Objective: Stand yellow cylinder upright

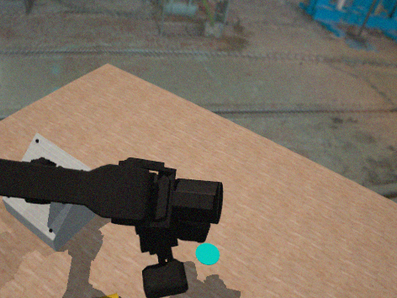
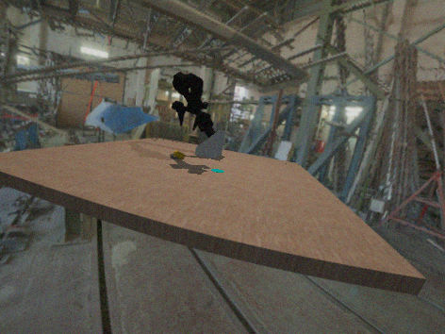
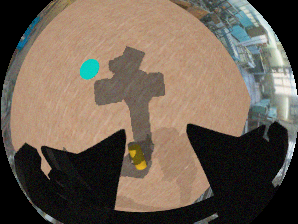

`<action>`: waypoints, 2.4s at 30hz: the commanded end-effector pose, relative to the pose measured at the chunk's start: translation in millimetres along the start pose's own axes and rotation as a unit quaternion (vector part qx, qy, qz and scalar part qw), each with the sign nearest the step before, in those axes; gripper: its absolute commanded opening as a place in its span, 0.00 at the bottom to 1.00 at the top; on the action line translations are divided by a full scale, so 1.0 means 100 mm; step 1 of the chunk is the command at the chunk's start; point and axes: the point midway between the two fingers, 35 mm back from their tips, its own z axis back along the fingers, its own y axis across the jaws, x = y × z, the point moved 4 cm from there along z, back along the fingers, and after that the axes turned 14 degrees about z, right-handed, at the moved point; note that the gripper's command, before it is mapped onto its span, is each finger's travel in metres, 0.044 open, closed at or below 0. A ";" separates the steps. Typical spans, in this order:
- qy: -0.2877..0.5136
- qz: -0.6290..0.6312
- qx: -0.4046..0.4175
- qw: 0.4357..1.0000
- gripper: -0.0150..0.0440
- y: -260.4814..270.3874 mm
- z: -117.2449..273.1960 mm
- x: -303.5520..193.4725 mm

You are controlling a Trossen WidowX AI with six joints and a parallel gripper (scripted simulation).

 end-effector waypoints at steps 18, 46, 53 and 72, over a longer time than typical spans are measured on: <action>0.061 0.091 0.129 0.986 0.78 0.42 -0.88 -0.89; 0.063 0.091 0.128 0.986 0.43 0.49 -1.11 -0.95; 0.061 0.091 0.129 0.986 0.43 0.43 -0.91 -0.89; 0.063 0.092 0.129 0.985 0.43 0.31 -0.33 -0.83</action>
